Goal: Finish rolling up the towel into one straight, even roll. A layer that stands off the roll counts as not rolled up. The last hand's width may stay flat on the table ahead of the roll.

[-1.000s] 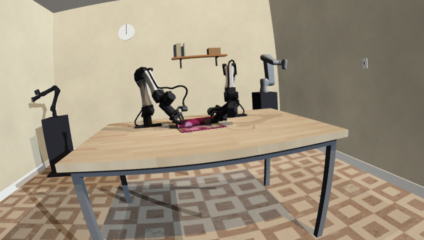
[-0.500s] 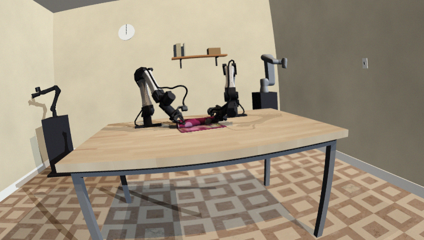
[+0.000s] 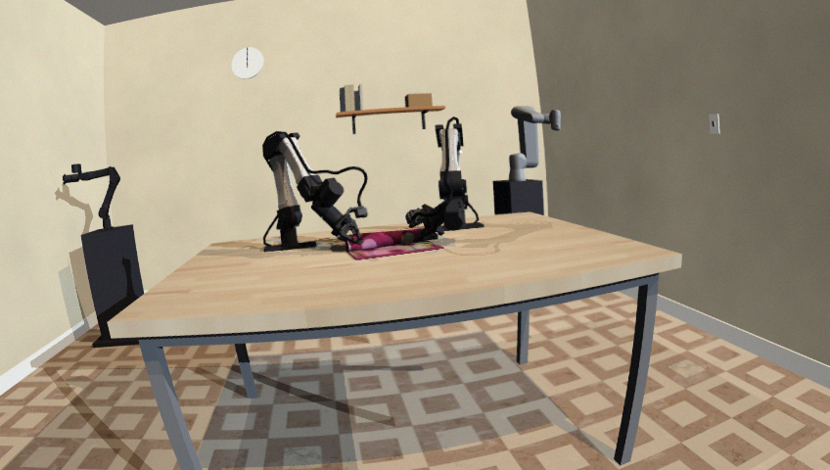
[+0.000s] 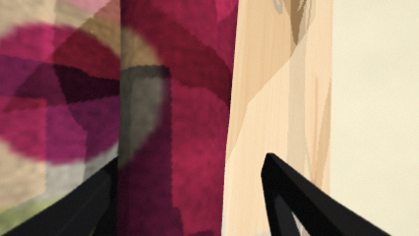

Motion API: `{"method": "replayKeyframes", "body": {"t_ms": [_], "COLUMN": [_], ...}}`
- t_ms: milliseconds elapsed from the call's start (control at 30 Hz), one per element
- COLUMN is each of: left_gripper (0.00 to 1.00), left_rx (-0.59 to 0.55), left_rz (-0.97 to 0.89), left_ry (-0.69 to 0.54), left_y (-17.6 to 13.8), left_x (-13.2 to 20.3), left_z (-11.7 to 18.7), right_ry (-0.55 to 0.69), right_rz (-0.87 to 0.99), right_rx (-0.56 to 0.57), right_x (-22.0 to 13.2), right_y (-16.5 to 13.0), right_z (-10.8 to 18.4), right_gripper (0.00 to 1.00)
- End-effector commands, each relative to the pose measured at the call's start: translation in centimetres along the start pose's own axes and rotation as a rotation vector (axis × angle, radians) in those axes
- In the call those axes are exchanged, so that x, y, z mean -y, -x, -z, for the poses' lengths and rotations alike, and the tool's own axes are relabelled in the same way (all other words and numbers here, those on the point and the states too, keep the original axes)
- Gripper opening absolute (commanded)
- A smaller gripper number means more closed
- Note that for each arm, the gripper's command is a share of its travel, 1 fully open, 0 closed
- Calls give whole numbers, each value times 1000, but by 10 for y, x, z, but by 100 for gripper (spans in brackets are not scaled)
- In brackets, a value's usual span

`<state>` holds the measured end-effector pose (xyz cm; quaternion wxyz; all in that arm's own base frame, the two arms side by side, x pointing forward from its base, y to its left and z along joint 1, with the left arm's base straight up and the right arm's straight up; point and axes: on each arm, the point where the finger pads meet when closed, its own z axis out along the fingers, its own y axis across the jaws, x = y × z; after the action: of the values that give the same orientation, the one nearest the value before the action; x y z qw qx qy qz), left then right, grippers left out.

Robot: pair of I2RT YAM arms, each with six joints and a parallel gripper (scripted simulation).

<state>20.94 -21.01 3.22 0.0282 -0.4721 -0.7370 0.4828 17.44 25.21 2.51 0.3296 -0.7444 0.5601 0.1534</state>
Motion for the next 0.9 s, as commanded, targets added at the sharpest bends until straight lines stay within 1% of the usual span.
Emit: {"method": "replayKeyframes", "body": {"t_ms": [0, 167, 300, 433, 700, 800, 867], "left_gripper": [67, 85, 85, 85, 85, 85, 85], "left_rx": [1, 1, 1, 1, 1, 1, 1], "left_rz": [-38, -38, -38, -38, -38, -38, -38], "left_ry": [28, 28, 28, 28, 28, 28, 28], "left_y": [7, 9, 9, 9, 8, 8, 8], "left_x": [-2, 0, 1, 1, 2, 2, 2], "left_z": [7, 8, 11, 27, 70, 78, 78], "right_ry": [-25, -25, -21, 5, 121, 180, 180], "right_rz": [8, 8, 5, -16, -112, -161, -161], "right_rx": [13, 13, 13, 13, 13, 13, 13], "right_x": [10, 10, 11, 11, 11, 11, 11], "right_y": [8, 8, 8, 8, 9, 10, 10], "right_z": [0, 0, 0, 0, 1, 2, 2], "right_gripper": [33, 33, 33, 33, 33, 33, 33]}}
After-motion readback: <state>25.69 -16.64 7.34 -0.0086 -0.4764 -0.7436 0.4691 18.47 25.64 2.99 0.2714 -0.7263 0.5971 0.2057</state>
